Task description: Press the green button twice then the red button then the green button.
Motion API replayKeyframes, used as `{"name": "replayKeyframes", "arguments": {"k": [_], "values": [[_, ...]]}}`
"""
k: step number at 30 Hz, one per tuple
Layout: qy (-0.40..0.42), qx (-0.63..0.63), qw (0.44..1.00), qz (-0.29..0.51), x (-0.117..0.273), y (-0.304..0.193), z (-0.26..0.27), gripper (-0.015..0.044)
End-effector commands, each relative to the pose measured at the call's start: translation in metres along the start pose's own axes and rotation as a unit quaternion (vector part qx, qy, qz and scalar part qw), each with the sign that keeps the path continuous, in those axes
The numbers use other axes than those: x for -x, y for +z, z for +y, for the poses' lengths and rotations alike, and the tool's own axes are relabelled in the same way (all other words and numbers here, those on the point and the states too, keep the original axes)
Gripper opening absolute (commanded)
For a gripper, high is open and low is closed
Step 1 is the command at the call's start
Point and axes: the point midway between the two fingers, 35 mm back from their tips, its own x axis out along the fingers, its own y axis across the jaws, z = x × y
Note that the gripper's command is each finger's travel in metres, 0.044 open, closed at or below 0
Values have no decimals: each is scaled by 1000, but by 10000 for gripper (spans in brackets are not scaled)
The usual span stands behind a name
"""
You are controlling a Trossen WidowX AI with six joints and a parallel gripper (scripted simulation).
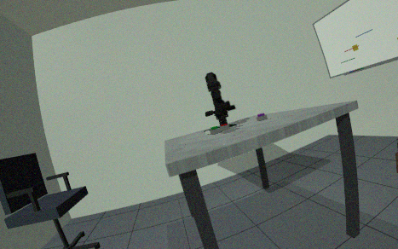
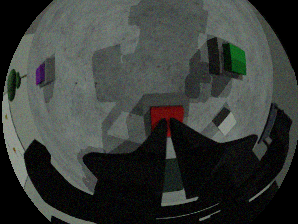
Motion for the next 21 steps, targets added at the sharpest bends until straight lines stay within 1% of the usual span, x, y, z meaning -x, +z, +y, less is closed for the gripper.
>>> {"name": "replayKeyframes", "arguments": {"k": [1,7,11,16,18,21], "values": [[-1,-2,1000,4,-2,-2,0,20],[-1,-2,1000,4,-2,-2,0,20],[-1,-2,1000,4,29,-1,0,20],[-1,-2,1000,4,33,-1,0,20],[-1,-2,1000,4,49,0,-1,20],[-1,-2,1000,4,85,0,0,20]]}}
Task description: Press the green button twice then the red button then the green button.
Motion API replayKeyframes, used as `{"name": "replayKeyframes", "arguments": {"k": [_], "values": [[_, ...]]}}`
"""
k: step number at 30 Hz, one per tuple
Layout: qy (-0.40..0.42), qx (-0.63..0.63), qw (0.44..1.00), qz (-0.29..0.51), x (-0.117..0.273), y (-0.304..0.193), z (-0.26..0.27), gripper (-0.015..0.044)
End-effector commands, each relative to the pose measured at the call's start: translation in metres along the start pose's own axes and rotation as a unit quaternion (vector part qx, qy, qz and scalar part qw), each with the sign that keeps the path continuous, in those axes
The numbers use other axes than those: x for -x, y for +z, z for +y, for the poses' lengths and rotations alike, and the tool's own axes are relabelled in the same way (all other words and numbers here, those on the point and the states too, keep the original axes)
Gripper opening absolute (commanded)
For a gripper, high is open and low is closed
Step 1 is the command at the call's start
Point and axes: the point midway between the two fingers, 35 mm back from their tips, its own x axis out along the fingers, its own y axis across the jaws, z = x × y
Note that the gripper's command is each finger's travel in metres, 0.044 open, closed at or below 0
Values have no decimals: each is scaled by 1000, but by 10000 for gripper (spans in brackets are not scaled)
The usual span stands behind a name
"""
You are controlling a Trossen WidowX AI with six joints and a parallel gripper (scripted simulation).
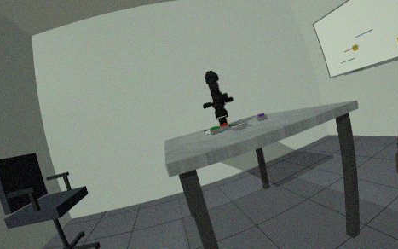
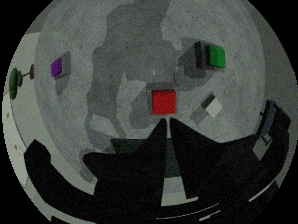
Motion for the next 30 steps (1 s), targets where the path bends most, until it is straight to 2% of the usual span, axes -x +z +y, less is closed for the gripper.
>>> {"name": "replayKeyframes", "arguments": {"k": [1,7,15,20,22,26,30], "values": [[-5,-2,1000,-8,38,0,-1,20],[-5,-2,1000,-8,42,7,-6,20],[-8,-2,1000,-10,44,73,-84,20],[-9,-2,1000,-10,43,74,-86,20],[-9,-2,1000,-10,35,75,-87,20],[-9,-2,1000,-10,-10,76,-88,20],[-9,-2,1000,-10,-18,75,-87,20]]}}
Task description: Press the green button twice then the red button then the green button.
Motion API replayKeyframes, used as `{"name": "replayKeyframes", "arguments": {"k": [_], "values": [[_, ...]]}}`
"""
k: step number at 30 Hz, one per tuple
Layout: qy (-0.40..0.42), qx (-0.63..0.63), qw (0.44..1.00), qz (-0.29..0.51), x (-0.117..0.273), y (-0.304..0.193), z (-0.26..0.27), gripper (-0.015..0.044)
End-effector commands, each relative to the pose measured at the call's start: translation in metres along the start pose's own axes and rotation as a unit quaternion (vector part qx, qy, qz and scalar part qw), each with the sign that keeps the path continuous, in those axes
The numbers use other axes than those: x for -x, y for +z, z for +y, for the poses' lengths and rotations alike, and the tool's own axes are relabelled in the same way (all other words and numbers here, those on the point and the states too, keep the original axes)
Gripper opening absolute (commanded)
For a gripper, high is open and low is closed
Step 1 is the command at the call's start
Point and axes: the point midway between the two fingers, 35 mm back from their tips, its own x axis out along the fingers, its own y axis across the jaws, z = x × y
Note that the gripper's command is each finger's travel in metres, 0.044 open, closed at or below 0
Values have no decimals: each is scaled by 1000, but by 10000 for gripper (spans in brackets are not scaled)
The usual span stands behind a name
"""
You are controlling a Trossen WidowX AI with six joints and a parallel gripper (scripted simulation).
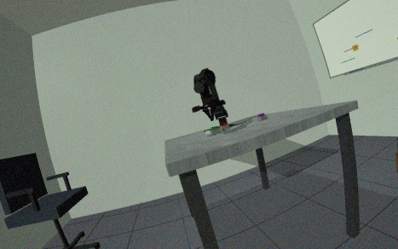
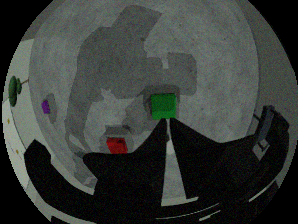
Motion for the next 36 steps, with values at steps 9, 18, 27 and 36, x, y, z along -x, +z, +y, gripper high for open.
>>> {"name": "replayKeyframes", "arguments": {"k": [9,18,27,36], "values": [[0,2,1000,0,-21,0,0,20],[0,2,1000,0,-36,-1,0,20],[0,2,1000,0,-44,-1,0,20],[0,2,1000,0,-44,-1,0,20]]}}
